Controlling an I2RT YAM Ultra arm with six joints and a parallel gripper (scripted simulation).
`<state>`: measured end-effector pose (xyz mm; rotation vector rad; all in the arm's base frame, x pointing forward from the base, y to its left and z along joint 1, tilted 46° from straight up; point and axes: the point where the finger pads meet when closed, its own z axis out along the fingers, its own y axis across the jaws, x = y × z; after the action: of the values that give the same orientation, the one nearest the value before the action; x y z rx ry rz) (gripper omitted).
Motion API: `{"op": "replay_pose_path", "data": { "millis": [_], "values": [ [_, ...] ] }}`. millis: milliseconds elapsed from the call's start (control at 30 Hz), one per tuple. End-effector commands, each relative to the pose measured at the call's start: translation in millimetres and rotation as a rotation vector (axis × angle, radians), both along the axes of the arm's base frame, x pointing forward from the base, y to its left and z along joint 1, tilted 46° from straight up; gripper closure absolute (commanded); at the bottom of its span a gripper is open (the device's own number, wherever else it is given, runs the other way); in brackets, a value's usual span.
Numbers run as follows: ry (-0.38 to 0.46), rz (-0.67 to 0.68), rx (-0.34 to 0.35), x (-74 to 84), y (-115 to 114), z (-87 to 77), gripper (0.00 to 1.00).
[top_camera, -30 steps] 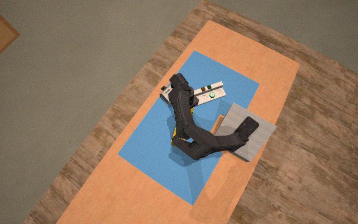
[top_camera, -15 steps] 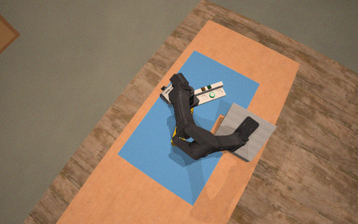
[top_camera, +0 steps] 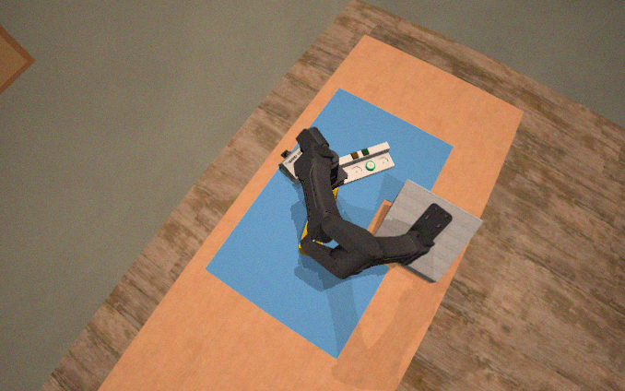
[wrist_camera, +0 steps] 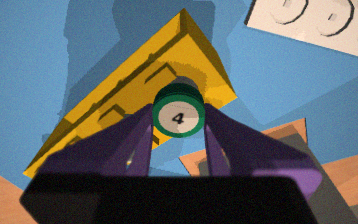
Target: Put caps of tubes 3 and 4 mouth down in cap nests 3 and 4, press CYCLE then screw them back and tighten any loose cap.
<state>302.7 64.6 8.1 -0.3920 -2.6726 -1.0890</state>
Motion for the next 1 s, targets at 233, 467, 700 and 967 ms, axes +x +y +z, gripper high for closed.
{"op": "replay_pose_path", "data": {
  "millis": [233, 467, 700, 967],
  "values": [
    [-0.008, -0.018, -0.003, 4.7, -16.2, 12.2, 1.0],
    [-0.008, -0.018, -0.003, 6.6, -30.8, 26.6, 1.0],
    [0.11, -0.134, -0.02, 1.9, -42.5, 15.5, 1.0],
    [0.142, -0.165, -0.026, -16.5, -88.9, -29.0, 1.0]
  ]
}}
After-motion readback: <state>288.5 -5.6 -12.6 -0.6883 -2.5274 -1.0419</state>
